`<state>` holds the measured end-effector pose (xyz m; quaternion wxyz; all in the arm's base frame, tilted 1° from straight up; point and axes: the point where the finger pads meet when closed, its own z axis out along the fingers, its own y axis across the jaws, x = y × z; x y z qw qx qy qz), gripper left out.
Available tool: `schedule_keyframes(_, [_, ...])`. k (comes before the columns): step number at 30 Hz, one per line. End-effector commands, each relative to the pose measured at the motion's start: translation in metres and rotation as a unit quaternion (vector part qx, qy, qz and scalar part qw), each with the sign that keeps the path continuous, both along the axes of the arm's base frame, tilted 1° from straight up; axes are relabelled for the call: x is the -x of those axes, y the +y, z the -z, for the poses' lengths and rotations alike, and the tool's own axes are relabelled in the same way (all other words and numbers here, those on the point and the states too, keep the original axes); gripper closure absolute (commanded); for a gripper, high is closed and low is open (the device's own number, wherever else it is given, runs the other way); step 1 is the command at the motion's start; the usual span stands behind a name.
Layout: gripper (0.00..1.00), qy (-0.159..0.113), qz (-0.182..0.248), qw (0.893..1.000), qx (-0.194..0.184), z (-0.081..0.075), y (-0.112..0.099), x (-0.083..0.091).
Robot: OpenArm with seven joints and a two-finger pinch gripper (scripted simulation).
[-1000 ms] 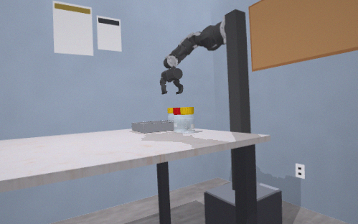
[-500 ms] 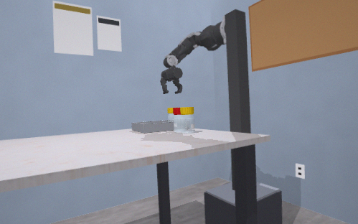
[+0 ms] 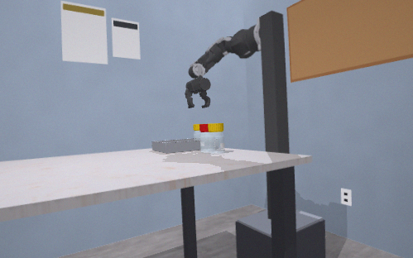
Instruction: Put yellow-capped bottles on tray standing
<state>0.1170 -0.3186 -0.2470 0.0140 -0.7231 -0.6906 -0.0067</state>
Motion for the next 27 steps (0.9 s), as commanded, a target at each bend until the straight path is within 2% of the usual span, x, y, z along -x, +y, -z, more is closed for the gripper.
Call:
schedule_keyframes(1, [0.58,-0.001,0.000,1.000,0.001,-0.001,0.000,-0.001])
schedule_keyframes(17, [0.58,-0.001,-0.004,1.000,0.001,-0.001,0.003,-0.003])
schedule_keyframes(24, [0.58,-0.002,-0.018,1.000,0.001,-0.003,0.016,-0.011])
schedule_keyframes(27, [0.58,-0.002,-0.030,1.000,0.002,-0.005,0.028,-0.019])
